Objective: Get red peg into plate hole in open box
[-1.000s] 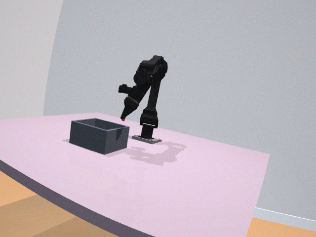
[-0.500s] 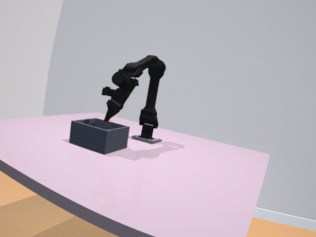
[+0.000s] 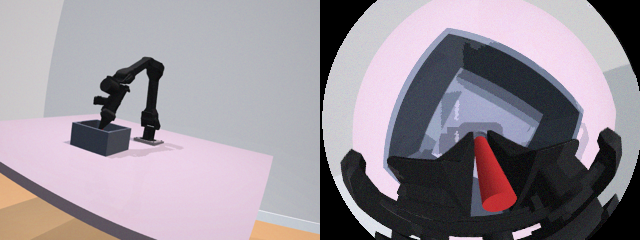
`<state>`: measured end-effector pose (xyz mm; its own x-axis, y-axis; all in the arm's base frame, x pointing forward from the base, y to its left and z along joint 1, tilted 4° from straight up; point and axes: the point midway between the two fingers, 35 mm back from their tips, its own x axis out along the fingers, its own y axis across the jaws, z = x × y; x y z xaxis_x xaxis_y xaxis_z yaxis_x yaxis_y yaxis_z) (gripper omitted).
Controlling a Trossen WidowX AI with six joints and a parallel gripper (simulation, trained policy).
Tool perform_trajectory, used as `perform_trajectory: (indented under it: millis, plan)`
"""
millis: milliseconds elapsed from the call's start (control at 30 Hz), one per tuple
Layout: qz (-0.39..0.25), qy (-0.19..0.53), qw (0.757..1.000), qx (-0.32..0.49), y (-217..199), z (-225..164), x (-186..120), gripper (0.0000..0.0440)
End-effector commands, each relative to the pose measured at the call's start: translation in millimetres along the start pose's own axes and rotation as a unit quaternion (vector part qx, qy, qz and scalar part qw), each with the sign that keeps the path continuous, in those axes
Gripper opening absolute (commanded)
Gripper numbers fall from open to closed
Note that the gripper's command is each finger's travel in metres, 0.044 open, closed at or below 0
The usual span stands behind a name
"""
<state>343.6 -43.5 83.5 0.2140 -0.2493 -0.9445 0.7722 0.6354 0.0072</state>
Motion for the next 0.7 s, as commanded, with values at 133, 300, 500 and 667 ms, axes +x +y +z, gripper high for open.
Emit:
perform_trajectory:
  millis: [133,300,500,667]
  plan:
    - [-0.004,0.039,0.999,-0.027,-2.6,-6.1,24.0,0.0164]
    - [0.002,0.040,0.998,-0.044,2.5,7.0,20.1,0.0208]
    - [0.021,0.049,0.997,-0.047,16.7,21.1,13.0,0.0364]
    - [0.040,0.060,0.996,-0.050,31.8,31.7,5.5,0.0440]
